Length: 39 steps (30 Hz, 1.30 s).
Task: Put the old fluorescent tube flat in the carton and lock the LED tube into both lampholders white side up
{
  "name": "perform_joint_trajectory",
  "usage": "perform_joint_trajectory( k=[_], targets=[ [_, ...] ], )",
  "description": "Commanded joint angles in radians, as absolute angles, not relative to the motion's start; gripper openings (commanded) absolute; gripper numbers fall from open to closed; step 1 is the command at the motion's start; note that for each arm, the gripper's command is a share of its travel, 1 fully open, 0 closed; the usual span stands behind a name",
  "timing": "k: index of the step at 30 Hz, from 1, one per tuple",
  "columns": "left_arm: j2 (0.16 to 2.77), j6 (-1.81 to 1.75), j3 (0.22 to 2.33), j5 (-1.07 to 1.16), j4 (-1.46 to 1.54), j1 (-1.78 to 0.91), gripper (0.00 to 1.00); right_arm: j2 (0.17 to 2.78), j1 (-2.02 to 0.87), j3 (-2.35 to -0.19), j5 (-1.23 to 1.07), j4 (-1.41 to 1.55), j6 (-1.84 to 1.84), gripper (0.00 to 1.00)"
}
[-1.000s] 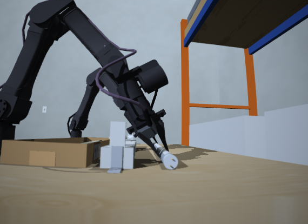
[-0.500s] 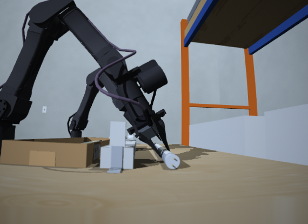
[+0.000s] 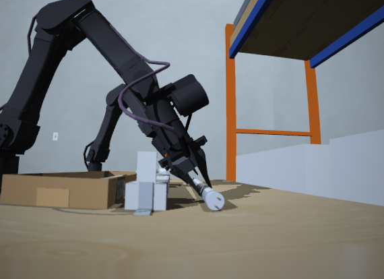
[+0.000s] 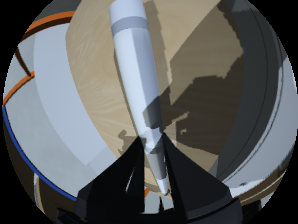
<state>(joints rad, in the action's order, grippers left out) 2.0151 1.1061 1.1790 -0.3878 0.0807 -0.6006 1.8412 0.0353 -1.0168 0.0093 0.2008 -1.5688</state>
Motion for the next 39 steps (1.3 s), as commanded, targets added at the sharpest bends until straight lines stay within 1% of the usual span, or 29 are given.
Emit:
perform_joint_trajectory(
  k=[1, 5, 7, 12, 15, 17, 20, 25, 39],
  targets=[
    [1.941, 1.080, 1.170, -0.404, 0.111, -0.622, 0.49, 1.822, 0.044, -1.024, 0.027, 0.200, -1.558, 0.11],
    [1.927, 1.083, 1.175, -0.401, 0.099, -0.626, 0.49, 1.822, 0.044, -1.024, 0.027, 0.200, -1.558, 0.11],
    [1.894, 1.071, 1.140, -0.412, 0.138, -0.634, 0.49, 1.822, 0.044, -1.024, 0.027, 0.200, -1.558, 0.11],
    [1.839, 1.053, 1.129, -0.425, 0.189, -0.653, 0.49, 1.822, 0.044, -1.024, 0.027, 0.200, -1.558, 0.11],
    [1.848, 1.062, 1.165, -0.417, 0.139, -0.638, 0.49, 1.822, 0.044, -1.024, 0.027, 0.200, -1.558, 0.11],
    [1.845, 1.062, 1.117, -0.417, 0.131, -0.629, 0.49, 1.822, 0.044, -1.024, 0.027, 0.200, -1.558, 0.11],
    [1.850, 1.062, 1.145, -0.414, 0.151, -0.648, 0.49, 1.822, 0.044, -1.024, 0.027, 0.200, -1.558, 0.11],
    [1.888, 1.062, 1.133, -0.413, 0.126, -0.641, 0.49, 1.822, 0.044, -1.024, 0.027, 0.200, -1.558, 0.11],
    [1.863, 1.061, 1.140, -0.416, 0.128, -0.648, 0.49, 1.822, 0.044, -1.024, 0.027, 0.200, -1.558, 0.11]
  ],
)
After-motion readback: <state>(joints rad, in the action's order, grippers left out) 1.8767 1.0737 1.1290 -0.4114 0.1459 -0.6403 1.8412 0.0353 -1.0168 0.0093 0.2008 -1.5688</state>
